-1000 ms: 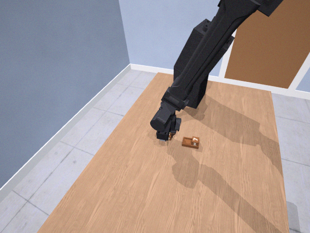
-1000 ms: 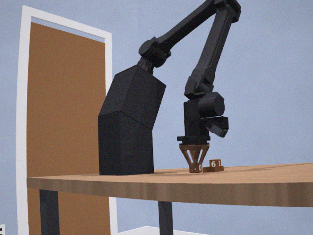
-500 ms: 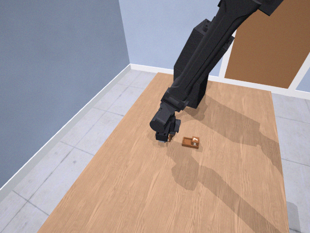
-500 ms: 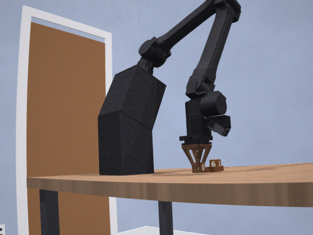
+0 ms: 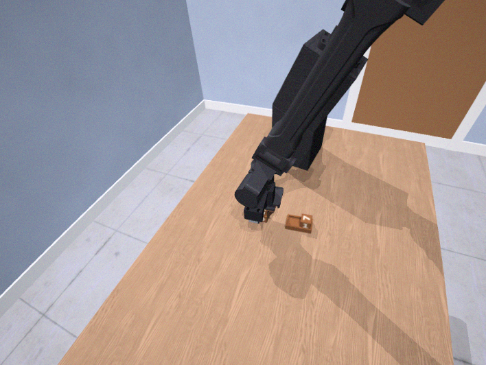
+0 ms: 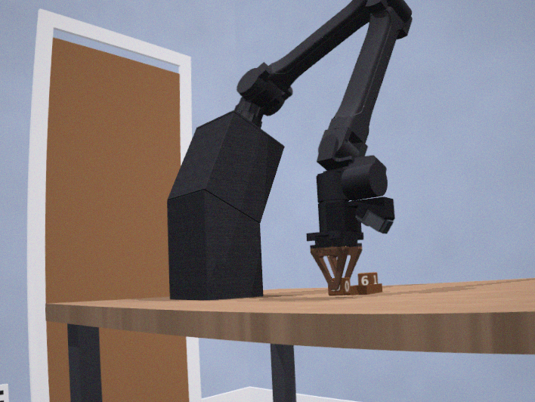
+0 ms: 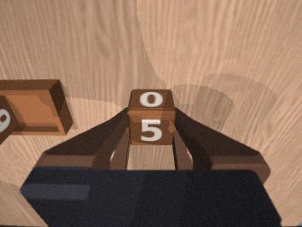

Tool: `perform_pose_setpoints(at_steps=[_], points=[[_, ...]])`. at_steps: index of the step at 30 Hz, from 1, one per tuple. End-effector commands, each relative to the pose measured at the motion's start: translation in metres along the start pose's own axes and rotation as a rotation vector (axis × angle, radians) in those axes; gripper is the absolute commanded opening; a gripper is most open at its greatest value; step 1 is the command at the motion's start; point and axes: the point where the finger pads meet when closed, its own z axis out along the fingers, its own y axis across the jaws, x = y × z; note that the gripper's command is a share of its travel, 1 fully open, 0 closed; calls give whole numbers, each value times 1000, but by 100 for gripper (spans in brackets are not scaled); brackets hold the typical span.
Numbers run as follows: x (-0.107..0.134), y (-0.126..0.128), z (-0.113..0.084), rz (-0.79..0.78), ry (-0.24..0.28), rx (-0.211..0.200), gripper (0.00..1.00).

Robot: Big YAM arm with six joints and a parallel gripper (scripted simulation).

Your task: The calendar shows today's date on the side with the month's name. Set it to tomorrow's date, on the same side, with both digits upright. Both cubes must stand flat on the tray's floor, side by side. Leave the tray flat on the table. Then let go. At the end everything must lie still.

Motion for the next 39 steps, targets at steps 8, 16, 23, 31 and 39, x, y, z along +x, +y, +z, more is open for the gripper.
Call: perform_pose_setpoints(at_steps=[8, 16, 23, 31, 39], points=[[-8, 3, -3, -10, -21, 6, 26], [-7, 3, -3, -11, -20, 6, 26], [-5, 1, -2, -13, -19, 6, 26], [-4, 0, -2, -14, -18, 6, 26], [-4, 0, -2, -14, -18, 6, 26]])
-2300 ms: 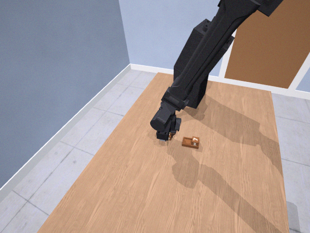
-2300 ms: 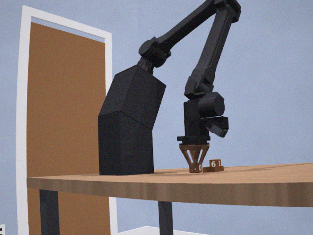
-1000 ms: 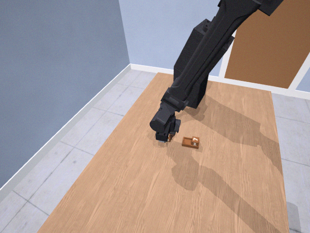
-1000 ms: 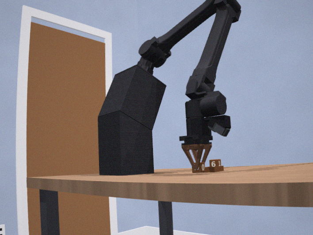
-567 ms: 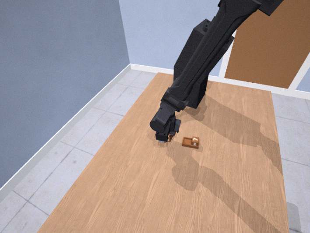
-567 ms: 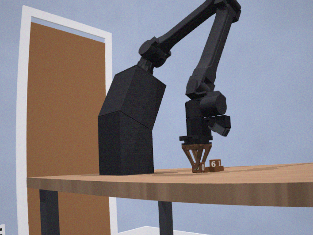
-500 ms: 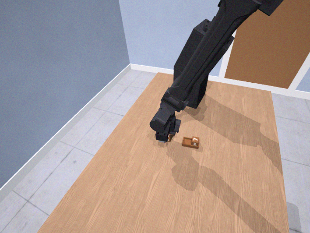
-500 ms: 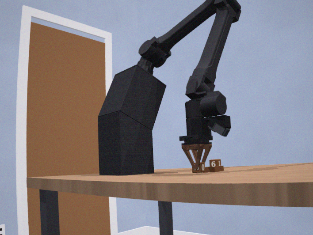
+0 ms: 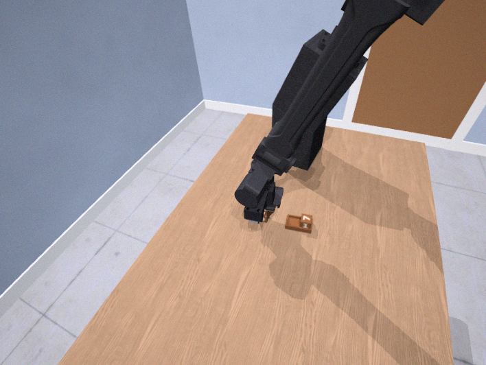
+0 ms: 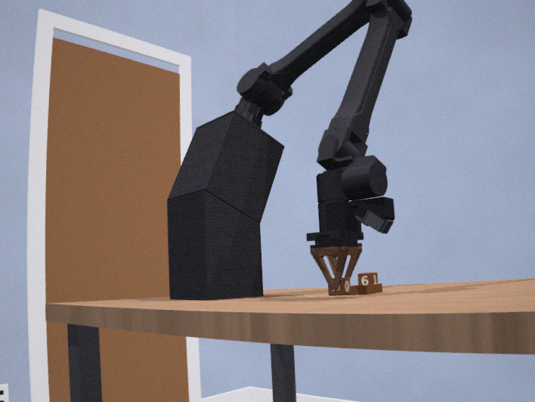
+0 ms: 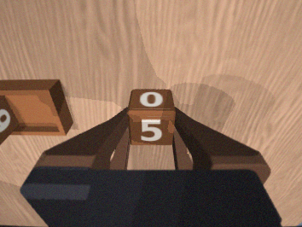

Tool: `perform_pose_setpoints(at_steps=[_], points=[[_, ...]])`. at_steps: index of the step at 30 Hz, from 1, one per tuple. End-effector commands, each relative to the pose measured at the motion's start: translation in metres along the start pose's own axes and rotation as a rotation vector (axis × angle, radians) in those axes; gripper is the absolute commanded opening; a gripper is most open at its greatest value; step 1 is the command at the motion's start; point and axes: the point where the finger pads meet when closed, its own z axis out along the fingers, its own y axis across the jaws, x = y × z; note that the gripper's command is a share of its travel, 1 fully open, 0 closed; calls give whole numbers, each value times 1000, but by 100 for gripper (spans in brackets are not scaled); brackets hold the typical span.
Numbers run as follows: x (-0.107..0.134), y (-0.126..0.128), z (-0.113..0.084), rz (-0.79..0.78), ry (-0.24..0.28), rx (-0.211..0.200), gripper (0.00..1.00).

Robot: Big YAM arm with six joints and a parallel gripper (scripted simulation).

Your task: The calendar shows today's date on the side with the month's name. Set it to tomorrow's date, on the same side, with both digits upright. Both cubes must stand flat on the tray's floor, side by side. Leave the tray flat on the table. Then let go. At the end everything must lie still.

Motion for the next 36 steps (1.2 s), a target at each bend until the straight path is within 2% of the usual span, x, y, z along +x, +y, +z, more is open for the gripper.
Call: perform_pose_setpoints(at_steps=[1, 36], points=[[-4, 0, -2, -14, -18, 5, 26], [-1, -2, -2, -12, -15, 5, 26]])
